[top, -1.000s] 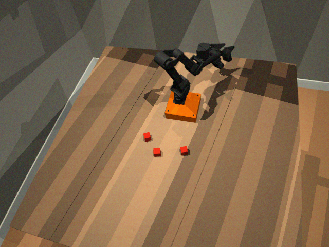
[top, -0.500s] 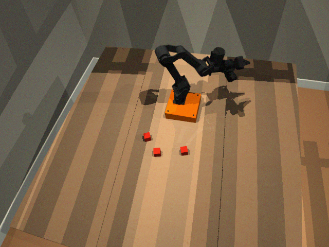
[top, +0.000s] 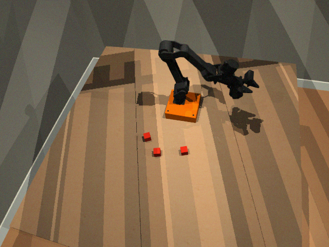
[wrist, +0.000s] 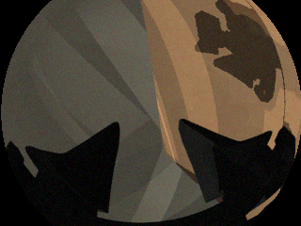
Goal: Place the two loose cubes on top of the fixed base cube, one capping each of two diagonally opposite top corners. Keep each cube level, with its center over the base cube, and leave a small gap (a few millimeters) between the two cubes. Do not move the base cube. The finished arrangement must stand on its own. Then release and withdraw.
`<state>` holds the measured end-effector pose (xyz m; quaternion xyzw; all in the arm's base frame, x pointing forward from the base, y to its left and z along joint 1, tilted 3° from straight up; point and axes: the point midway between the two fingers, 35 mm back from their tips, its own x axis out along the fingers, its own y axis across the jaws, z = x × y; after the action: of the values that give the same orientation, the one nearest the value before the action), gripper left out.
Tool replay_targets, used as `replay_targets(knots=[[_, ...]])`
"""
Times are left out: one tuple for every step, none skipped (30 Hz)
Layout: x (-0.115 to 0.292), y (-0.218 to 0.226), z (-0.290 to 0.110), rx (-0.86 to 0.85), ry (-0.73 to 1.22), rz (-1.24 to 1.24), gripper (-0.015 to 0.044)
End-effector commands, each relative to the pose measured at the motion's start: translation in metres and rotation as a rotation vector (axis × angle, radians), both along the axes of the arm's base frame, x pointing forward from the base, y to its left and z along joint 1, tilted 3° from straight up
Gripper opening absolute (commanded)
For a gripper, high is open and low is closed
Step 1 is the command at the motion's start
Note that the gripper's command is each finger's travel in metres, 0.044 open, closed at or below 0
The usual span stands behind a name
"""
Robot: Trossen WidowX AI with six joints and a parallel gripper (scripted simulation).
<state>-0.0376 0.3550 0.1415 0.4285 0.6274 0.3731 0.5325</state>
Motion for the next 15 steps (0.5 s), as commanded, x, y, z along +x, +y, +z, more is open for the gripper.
replay_targets(knots=[[0.046, 0.006, -0.006, -0.068, -0.154, -0.061, 0.0265], [0.056, 0.006, -0.008, -0.085, -0.184, -0.073, 0.0265], [0.066, 0.006, -0.009, -0.103, -0.214, -0.084, 0.0265], [0.075, 0.005, -0.011, -0.121, -0.243, -0.095, 0.0265], [0.085, 0.004, -0.012, -0.140, -0.271, -0.105, 0.0265], [0.095, 0.003, -0.014, -0.160, -0.298, -0.114, 0.0265], [0.104, 0.001, -0.015, -0.180, -0.325, -0.123, 0.0265], [0.114, -0.001, -0.016, -0.201, -0.351, -0.132, 0.0265], [0.124, -0.003, -0.018, -0.223, -0.377, -0.139, 0.0265], [0.133, -0.006, -0.019, -0.245, -0.401, -0.146, 0.0265], [0.142, -0.008, -0.020, -0.268, -0.425, -0.153, 0.0265], [0.152, -0.012, -0.022, -0.291, -0.448, -0.159, 0.0265], [0.161, -0.015, -0.023, -0.315, -0.470, -0.164, 0.0265], [0.170, -0.019, -0.024, -0.339, -0.491, -0.168, 0.0265], [0.179, -0.023, -0.025, -0.363, -0.512, -0.172, 0.0265]])
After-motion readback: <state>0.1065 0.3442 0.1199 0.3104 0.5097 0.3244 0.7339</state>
